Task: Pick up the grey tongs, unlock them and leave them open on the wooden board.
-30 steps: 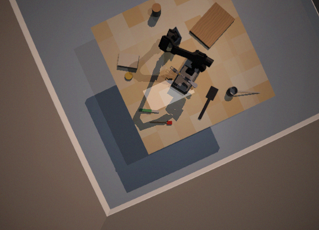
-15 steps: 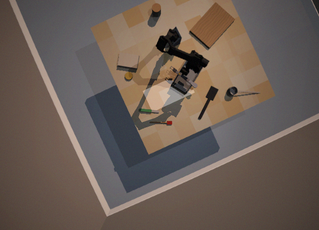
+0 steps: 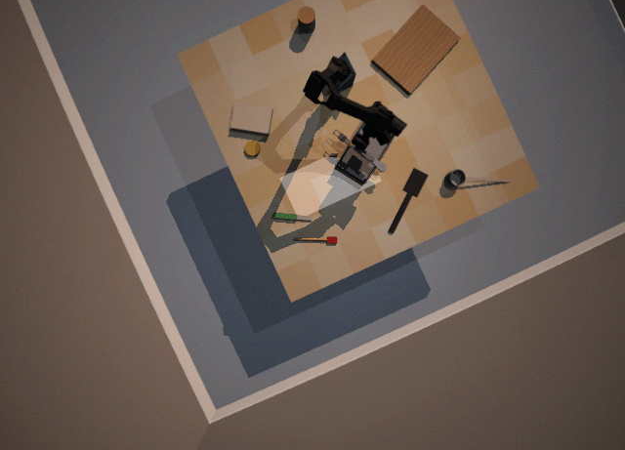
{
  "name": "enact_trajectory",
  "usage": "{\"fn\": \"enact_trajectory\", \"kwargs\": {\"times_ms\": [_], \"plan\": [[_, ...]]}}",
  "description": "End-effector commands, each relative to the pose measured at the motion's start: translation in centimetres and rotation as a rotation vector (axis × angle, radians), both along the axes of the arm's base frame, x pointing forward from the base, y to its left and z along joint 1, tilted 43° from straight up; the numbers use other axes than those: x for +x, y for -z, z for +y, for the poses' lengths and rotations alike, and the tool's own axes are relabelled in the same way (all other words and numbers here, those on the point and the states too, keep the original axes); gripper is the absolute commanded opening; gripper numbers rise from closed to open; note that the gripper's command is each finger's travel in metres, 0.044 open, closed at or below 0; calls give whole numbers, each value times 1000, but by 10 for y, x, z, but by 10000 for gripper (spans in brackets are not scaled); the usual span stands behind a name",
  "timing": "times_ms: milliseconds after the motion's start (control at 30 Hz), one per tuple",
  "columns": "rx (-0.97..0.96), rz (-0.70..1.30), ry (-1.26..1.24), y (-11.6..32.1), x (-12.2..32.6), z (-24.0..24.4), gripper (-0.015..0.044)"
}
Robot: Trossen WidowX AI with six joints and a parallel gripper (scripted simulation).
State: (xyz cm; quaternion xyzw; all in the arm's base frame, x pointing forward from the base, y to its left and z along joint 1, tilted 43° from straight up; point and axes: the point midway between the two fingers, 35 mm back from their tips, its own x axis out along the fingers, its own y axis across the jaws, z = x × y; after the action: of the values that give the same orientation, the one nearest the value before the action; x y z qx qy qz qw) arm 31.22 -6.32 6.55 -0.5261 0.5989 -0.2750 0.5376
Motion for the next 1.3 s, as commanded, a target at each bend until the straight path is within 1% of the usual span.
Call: {"fn": "enact_trajectory", "kwargs": {"times_ms": [0, 1233, 1267], "plan": [[-2, 7, 0, 4, -1, -7, 260], [-23, 4, 2, 17, 4, -63, 260], [-16, -3, 0, 16, 7, -59, 234]]}}
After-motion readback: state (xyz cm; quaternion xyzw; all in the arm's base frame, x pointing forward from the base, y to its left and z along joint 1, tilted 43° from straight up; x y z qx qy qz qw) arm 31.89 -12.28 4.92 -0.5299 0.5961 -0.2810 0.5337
